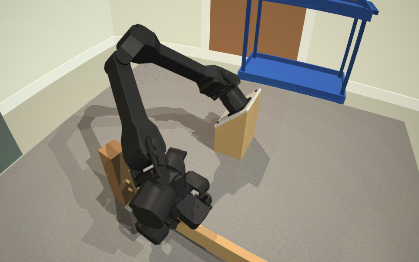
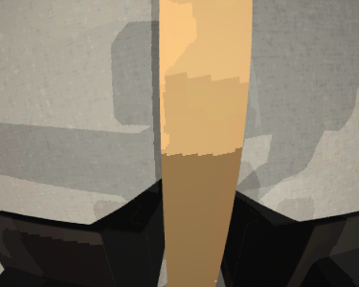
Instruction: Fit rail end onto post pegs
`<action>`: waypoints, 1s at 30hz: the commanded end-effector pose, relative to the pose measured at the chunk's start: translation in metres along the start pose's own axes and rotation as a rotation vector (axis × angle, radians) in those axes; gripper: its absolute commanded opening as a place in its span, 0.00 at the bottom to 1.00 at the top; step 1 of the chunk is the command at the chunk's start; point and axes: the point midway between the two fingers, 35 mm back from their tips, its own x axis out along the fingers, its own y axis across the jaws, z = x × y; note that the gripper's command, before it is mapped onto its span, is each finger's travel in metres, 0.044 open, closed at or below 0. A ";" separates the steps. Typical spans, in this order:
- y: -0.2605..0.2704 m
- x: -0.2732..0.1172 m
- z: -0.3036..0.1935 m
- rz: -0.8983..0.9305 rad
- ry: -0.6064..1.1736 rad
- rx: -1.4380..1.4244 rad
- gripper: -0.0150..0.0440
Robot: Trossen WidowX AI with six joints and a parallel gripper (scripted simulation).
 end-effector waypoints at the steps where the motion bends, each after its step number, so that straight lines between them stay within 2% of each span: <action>1: -0.004 -0.008 0.002 -0.016 -0.010 0.000 0.25; 30: -0.005 -0.022 0.002 -0.016 -0.011 0.000 0.25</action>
